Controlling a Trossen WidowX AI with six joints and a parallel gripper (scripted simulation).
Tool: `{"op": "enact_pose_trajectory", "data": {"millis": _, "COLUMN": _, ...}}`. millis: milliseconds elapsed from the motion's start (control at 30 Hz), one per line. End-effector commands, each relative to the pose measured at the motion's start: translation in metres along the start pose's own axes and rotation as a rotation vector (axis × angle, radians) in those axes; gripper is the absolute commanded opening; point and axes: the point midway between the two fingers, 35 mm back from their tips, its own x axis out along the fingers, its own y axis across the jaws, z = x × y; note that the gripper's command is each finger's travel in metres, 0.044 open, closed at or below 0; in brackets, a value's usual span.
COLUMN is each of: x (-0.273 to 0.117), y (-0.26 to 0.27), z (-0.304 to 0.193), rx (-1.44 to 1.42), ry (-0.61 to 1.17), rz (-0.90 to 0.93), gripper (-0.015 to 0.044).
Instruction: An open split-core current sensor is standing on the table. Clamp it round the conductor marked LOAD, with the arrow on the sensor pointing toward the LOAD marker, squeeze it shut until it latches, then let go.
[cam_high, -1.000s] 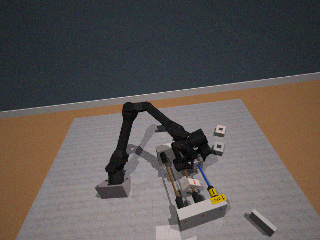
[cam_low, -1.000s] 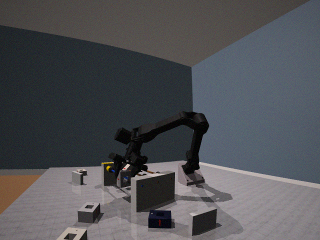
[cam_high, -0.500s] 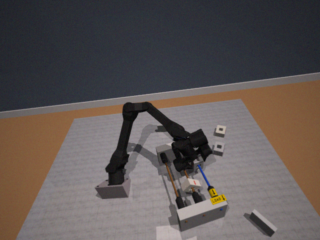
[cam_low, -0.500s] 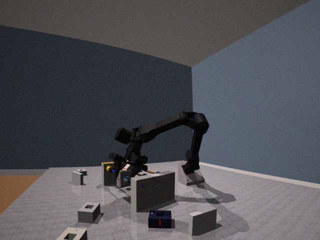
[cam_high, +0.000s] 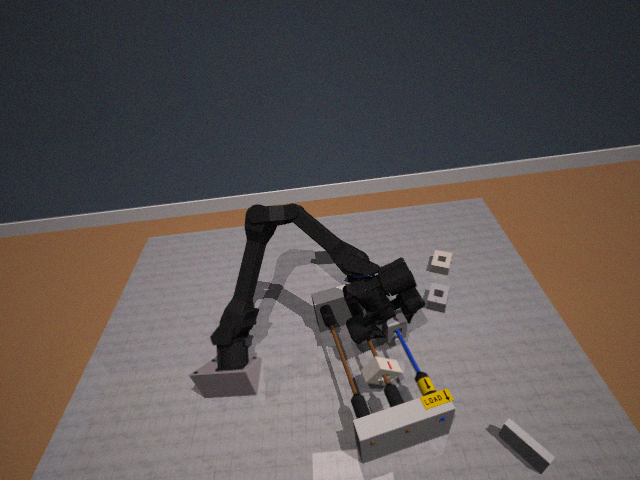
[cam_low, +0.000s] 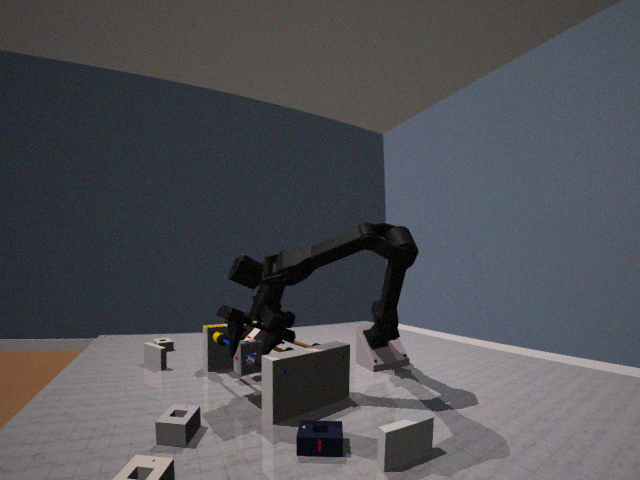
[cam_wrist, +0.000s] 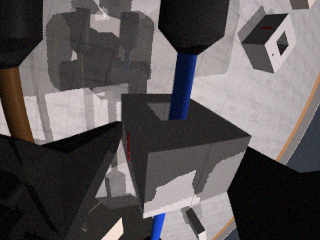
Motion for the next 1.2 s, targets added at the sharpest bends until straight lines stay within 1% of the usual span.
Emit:
{"op": "enact_pose_trajectory", "data": {"millis": 0, "x": 0.0000, "y": 0.0002, "z": 0.0001, "rx": 0.000, "ry": 0.000, "rz": 0.001, "gripper": 0.0263}}
{"op": "enact_pose_trajectory", "data": {"millis": 200, "x": 0.0000, "y": 0.0002, "z": 0.0001, "rx": 0.000, "ry": 0.000, "rz": 0.001, "gripper": 0.0263}}
{"op": "enact_pose_trajectory", "data": {"millis": 967, "x": 0.0000, "y": 0.0000, "z": 0.0000, "rx": 0.000, "ry": 0.000, "rz": 0.000, "gripper": 0.0109}}
{"op": "enact_pose_trajectory", "data": {"millis": 1100, "x": -0.0011, "y": -0.0009, "z": -0.0006, "rx": 0.001, "ry": 0.000, "rz": 0.030, "gripper": 0.0004}}
{"op": "enact_pose_trajectory", "data": {"millis": 1167, "x": -0.0024, "y": -0.0016, "z": -0.0009, "rx": 0.002, "ry": -0.001, "rz": 0.060, "gripper": 0.0000}}
